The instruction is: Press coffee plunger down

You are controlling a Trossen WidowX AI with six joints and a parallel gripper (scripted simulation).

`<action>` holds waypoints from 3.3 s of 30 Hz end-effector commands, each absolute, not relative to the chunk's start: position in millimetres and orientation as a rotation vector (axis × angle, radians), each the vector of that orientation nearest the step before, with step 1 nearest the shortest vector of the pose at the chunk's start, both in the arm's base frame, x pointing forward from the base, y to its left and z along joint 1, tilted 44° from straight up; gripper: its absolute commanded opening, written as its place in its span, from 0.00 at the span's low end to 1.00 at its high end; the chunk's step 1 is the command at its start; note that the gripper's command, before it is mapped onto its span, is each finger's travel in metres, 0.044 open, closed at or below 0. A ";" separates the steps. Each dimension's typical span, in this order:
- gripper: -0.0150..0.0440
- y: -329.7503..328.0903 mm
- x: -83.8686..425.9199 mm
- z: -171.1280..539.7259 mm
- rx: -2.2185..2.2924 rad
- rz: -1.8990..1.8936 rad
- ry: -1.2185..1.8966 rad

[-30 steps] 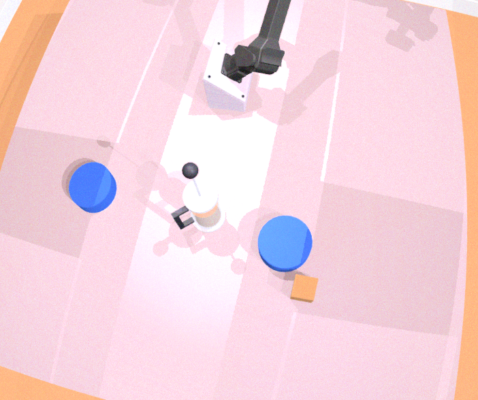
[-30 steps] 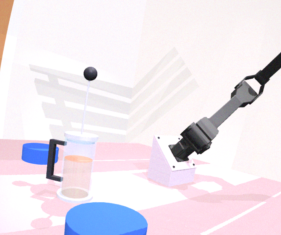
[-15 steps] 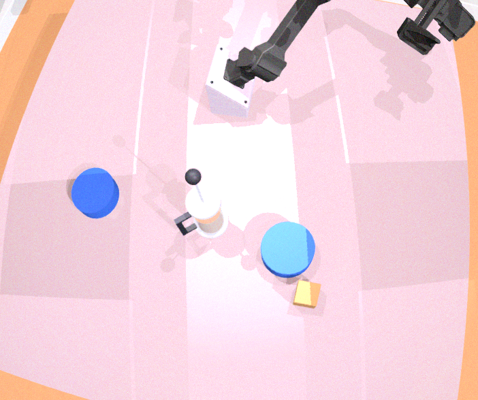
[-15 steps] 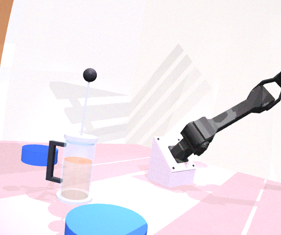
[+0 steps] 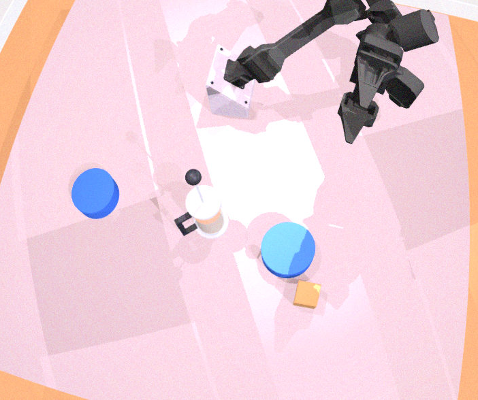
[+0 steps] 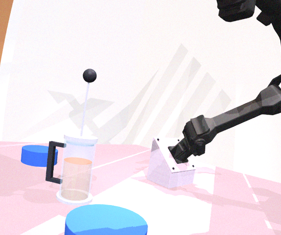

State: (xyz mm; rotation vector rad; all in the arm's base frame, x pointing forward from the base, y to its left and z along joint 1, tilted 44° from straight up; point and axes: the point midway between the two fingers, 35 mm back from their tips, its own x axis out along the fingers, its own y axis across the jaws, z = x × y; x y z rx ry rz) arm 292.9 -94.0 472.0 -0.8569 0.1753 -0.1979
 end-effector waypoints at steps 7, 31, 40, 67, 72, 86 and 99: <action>1.00 -157.0 329.0 323.5 -0.237 0.037 0.436; 1.00 -162.1 294.6 164.4 0.742 0.172 0.470; 1.00 -159.3 304.8 160.0 0.740 0.172 0.472; 0.64 -149.3 330.2 150.8 0.741 0.173 0.467; 0.49 -149.3 330.2 150.8 0.741 0.173 0.467; 0.46 -146.4 331.5 146.2 0.741 0.173 0.469; 0.46 -134.3 336.3 129.0 0.739 0.172 0.473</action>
